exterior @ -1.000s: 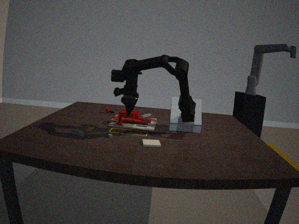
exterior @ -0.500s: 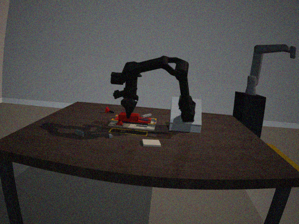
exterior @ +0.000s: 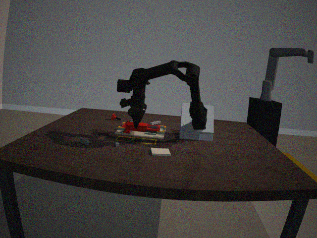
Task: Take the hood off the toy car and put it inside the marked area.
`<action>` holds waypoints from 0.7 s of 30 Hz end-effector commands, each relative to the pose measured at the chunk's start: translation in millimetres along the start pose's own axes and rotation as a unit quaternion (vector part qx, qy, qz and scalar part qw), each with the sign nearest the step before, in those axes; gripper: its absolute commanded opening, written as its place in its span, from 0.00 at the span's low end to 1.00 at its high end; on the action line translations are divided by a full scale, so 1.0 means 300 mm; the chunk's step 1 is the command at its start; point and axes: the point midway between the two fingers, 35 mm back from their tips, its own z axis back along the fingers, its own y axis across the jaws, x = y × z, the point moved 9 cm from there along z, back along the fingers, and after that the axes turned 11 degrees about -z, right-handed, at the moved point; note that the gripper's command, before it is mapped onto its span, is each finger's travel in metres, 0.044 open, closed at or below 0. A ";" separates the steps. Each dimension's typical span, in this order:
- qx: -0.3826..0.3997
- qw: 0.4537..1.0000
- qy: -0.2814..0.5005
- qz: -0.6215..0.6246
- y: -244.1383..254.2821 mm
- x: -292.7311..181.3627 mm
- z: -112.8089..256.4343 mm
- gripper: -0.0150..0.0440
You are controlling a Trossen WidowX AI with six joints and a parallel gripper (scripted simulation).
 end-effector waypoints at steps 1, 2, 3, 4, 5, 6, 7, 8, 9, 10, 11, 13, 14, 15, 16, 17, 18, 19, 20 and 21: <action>0.003 1.000 -0.002 0.000 0.004 -0.002 -0.008 0.25; 0.003 1.000 -0.002 0.000 0.004 -0.002 -0.011 0.25; 0.003 1.000 -0.002 0.000 0.004 -0.002 -0.013 0.25; 0.003 1.000 -0.002 0.000 0.005 -0.002 -0.016 0.25; 0.003 1.000 -0.002 0.000 0.005 -0.003 -0.019 0.25; 0.003 1.000 -0.002 0.000 0.005 -0.003 -0.022 0.25; 0.003 1.000 -0.002 0.000 0.005 -0.003 -0.024 0.25; 0.003 1.000 -0.002 0.000 0.005 -0.003 -0.027 0.25; 0.003 1.000 -0.002 0.000 0.005 -0.003 -0.030 0.25; 0.003 1.000 -0.002 0.000 0.005 -0.003 -0.033 0.25; 0.003 1.000 -0.002 0.000 0.005 -0.003 -0.035 0.25; 0.003 1.000 -0.002 0.000 0.005 -0.004 -0.041 0.25; 0.003 1.000 -0.002 0.000 0.005 -0.004 -0.044 0.25; 0.004 1.000 -0.002 0.000 0.005 -0.004 -0.046 0.25; 0.004 1.000 -0.002 0.000 0.005 -0.005 -0.049 0.25; 0.004 1.000 -0.002 0.000 0.005 -0.005 -0.052 0.25; 0.004 1.000 -0.002 0.000 0.005 -0.005 -0.054 0.25; 0.004 1.000 -0.002 0.000 0.006 -0.005 -0.057 0.25; 0.004 1.000 -0.002 0.000 0.006 -0.006 -0.060 0.25; 0.004 1.000 -0.002 0.000 0.006 -0.006 -0.063 0.25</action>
